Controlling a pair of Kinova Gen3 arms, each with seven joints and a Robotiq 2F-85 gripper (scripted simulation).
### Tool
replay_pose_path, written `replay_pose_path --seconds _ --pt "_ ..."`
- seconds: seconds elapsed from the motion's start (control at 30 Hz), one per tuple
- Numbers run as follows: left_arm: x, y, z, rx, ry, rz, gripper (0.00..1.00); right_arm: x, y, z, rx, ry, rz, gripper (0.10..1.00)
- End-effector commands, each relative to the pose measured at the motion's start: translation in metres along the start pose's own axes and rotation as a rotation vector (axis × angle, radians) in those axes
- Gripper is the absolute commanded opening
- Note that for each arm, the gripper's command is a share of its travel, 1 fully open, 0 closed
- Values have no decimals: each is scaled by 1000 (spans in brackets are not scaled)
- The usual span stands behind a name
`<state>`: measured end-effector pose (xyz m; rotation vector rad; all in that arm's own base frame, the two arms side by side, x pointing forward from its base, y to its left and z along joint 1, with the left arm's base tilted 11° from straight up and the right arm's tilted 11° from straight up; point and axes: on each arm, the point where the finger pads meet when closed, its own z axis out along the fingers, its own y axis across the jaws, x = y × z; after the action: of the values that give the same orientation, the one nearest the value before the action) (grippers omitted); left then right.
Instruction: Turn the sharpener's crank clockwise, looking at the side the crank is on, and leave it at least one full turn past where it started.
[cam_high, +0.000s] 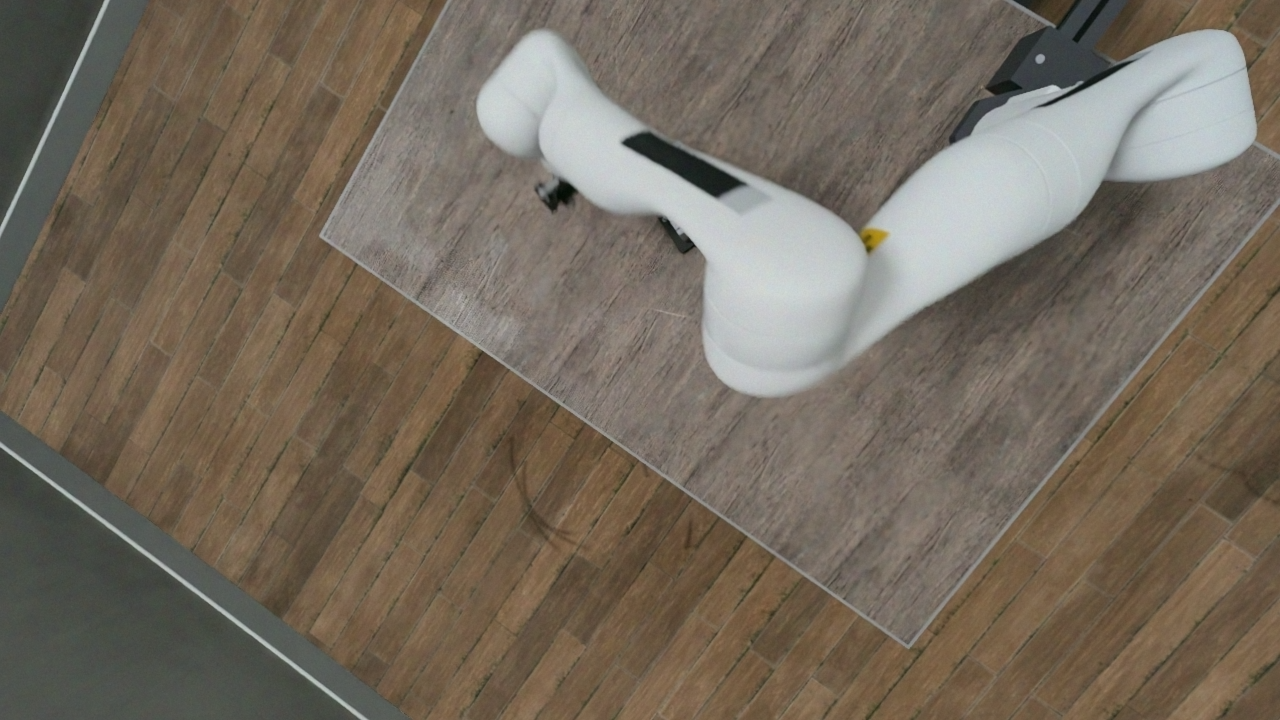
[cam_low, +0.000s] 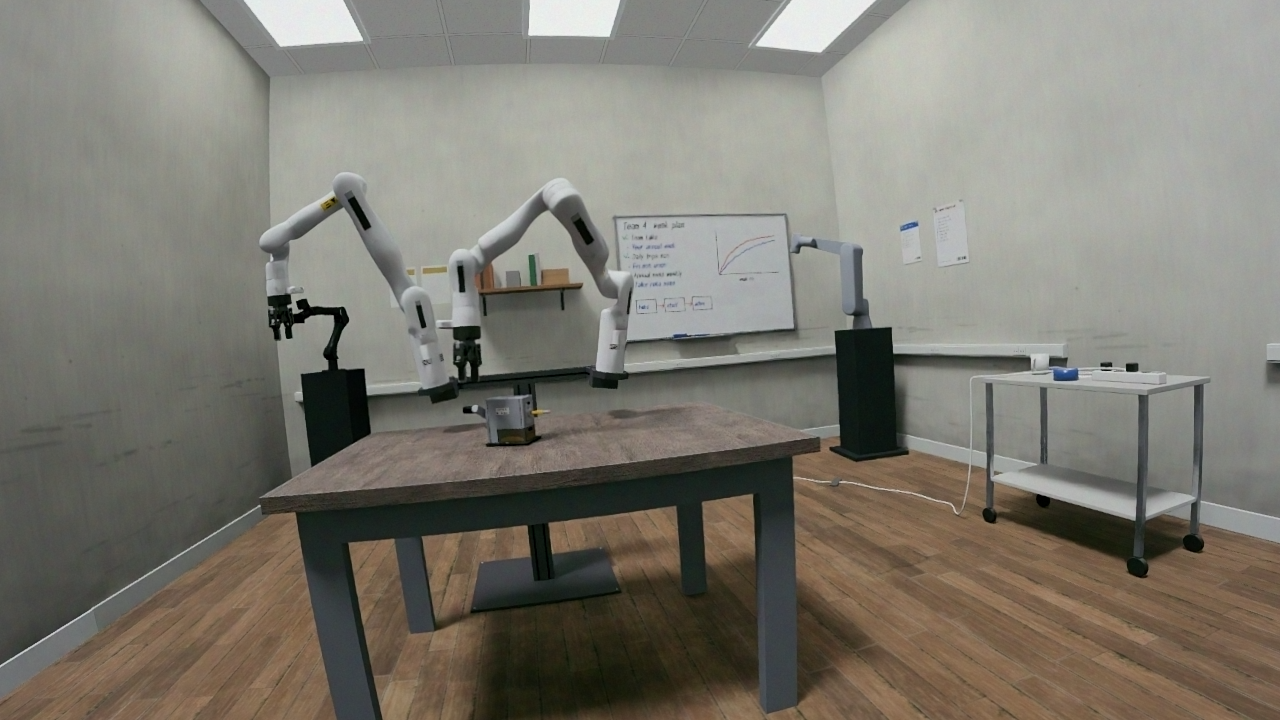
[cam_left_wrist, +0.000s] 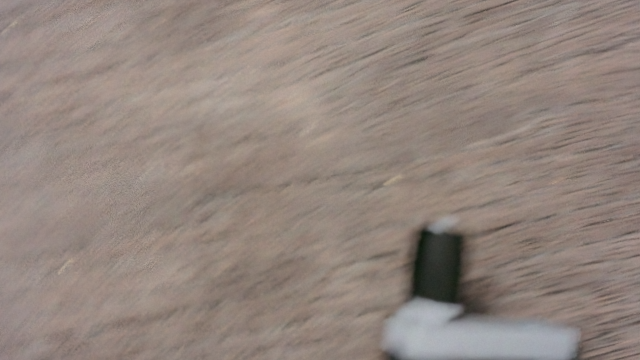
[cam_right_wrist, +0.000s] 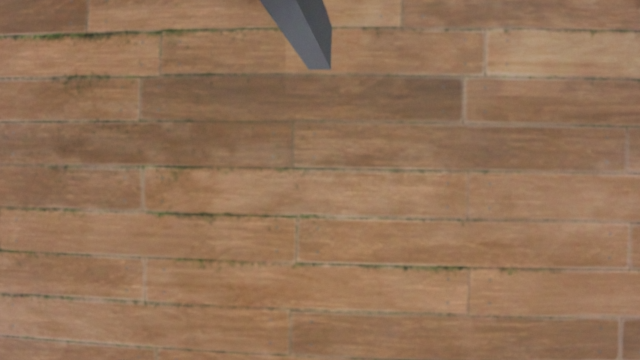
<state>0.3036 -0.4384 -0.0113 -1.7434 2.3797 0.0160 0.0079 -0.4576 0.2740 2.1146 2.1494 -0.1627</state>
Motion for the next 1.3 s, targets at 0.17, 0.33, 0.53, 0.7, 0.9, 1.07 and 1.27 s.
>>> replay_pose_path --seconds 0.17,0.33,0.53,0.7,0.9,1.07,1.27 --pt "36 40 -6 -49 -14 117 1000 0 0 -1 0 -2 0 1000" --pt "38 43 -6 -52 -15 125 1000 0 0 -1 0 -2 0 1000" --pt "38 43 -6 -52 -15 125 99 0 0 -1 0 -2 0 1000" --pt "38 43 -6 -52 -15 125 99 0 0 -1 0 -2 0 1000" --pt "38 43 -6 -52 -15 125 99 0 0 -1 0 -2 0 1000" --pt "38 43 -6 -52 -15 125 99 0 0 -1 0 -2 0 1000" --pt "38 43 -6 -52 -15 125 99 0 0 -1 0 -2 0 1000"
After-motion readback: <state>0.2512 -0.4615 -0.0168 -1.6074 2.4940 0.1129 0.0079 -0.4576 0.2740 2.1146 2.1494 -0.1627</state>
